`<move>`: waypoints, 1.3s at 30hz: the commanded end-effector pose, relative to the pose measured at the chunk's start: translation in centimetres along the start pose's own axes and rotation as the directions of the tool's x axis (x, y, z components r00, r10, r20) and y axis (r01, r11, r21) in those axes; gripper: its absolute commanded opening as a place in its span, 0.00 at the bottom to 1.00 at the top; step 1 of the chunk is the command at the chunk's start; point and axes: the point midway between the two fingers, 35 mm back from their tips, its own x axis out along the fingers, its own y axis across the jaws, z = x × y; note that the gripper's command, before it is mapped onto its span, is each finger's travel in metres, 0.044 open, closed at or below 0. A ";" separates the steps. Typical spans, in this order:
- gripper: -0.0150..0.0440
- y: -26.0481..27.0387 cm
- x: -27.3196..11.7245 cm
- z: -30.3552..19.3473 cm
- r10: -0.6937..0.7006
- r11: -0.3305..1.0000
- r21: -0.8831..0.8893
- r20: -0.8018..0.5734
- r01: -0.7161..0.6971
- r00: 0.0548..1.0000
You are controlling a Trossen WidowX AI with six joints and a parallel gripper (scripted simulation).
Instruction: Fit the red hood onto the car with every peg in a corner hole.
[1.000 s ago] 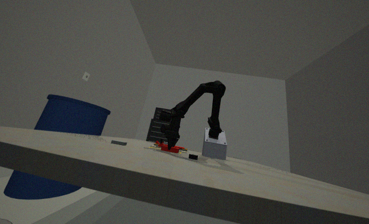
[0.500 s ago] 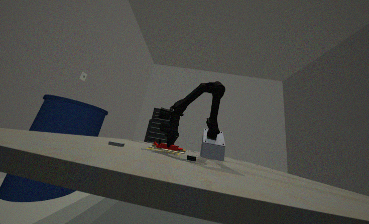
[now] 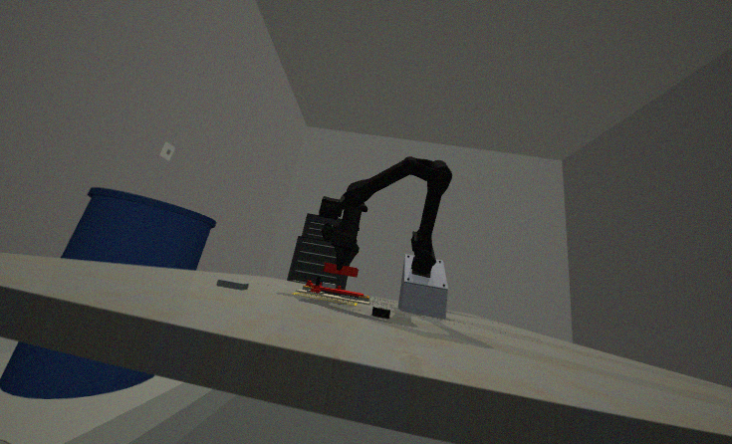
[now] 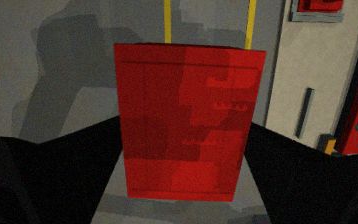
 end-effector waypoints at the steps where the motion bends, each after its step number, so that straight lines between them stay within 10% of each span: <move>1: 0.25 0.1 -1.2 0.0 0.004 1.000 -0.006 0.002 -0.004 1.000; 39: 0.25 -12.6 -2.4 7.3 -0.028 0.998 -0.055 0.007 0.029 1.000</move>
